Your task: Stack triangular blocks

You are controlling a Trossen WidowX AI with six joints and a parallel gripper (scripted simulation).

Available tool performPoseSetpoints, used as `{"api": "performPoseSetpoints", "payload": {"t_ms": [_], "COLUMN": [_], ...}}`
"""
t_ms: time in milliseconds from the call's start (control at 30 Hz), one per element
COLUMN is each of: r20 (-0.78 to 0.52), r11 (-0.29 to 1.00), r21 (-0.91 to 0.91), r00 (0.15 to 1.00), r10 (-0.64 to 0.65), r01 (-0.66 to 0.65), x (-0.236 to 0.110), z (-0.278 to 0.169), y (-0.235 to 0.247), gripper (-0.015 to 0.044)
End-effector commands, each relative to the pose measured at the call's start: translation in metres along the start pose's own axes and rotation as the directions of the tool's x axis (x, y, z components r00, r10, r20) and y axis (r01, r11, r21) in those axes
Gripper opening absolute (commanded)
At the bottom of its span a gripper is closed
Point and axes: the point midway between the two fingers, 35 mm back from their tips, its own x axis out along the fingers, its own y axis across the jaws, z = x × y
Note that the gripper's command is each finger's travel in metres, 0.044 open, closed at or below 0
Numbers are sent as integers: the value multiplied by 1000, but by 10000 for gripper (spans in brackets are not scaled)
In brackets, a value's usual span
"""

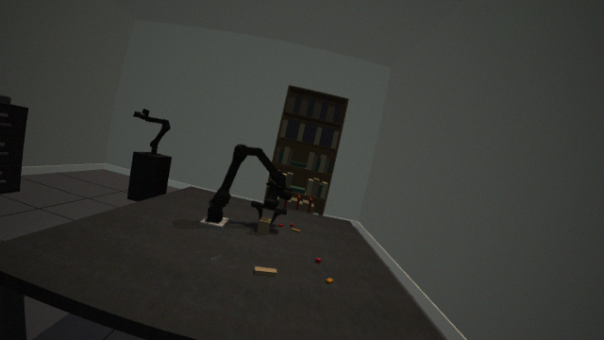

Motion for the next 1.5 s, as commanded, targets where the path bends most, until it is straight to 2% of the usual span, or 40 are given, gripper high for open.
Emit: {"api": "performPoseSetpoints", "payload": {"t_ms": [0, 267, 567, 867, 1467], "r20": [0, 0, -1, -4, -11], "r11": [1000, 1000, 1000, 1000, 1000], "r21": [0, 0, 0, 0, -6], "r00": [1000, 1000, 1000, 1000, 1000], "r10": [0, 0, 0, 0, 17], "r01": [0, 0, 0, 0, -17], "x": [0, 0, -8, -108, -105], "z": [0, 0, -1, 0, -2], "y": [0, 0, 1, 0, 3], "gripper": [236, 440, 440, 440, 440]}}
